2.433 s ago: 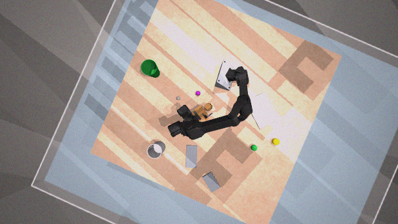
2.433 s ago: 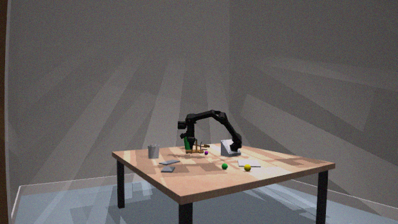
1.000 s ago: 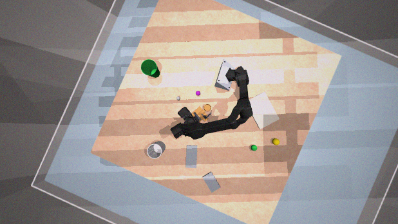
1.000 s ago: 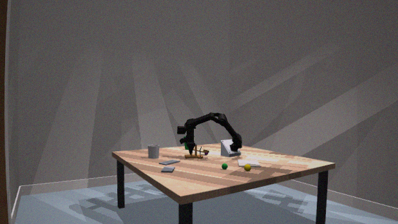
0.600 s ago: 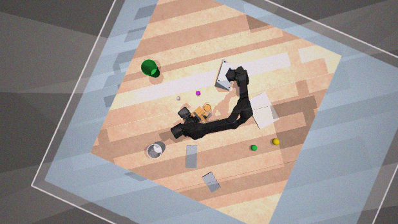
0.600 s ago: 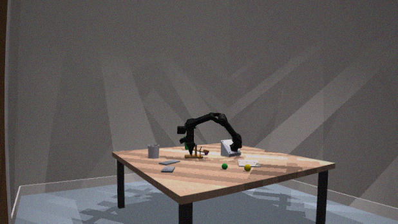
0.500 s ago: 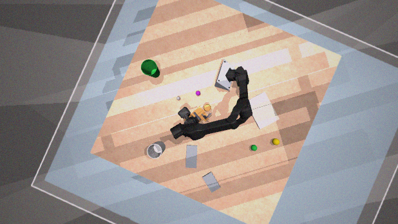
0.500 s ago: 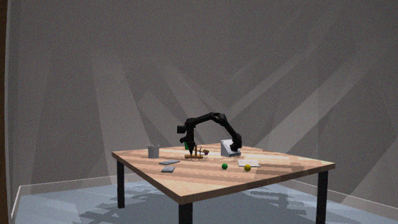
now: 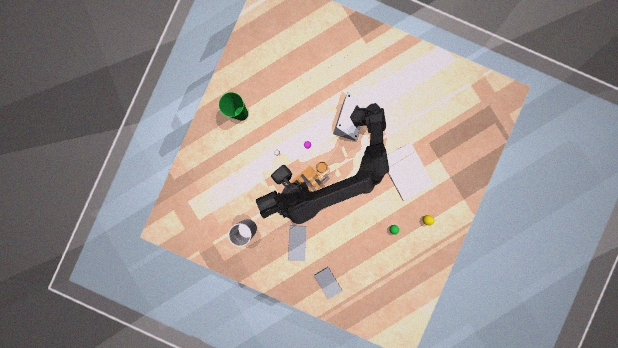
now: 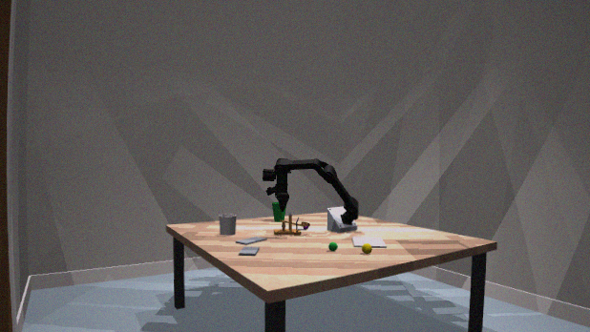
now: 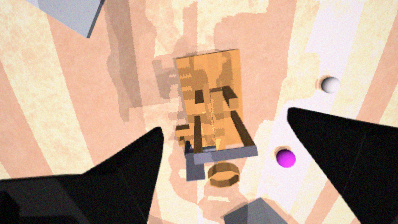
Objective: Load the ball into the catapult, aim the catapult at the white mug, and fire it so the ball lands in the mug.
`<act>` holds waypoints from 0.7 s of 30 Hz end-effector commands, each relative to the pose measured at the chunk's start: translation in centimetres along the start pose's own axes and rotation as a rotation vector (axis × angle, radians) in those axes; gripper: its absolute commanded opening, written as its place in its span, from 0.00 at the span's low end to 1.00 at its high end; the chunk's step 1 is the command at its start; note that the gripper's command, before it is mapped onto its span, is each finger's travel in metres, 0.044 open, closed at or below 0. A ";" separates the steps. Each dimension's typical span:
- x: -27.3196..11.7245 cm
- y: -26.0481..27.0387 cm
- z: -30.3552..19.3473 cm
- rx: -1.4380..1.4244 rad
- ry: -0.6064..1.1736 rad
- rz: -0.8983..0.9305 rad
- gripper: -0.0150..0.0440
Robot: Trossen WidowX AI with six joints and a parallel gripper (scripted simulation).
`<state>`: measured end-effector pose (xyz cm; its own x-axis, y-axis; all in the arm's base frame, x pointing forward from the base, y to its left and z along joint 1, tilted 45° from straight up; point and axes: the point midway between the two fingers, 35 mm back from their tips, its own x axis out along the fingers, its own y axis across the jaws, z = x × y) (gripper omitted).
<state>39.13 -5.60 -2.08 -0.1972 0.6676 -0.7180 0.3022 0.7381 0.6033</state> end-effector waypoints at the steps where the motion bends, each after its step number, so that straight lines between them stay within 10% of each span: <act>1: -0.1 -0.1 -0.3 0.002 0.005 0.003 1.00; 21: 6.0 -0.1 -0.2 0.001 0.005 0.005 1.00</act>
<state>37.74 -1.98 -6.11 -0.2026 0.6676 -0.7165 0.3013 0.7386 0.6030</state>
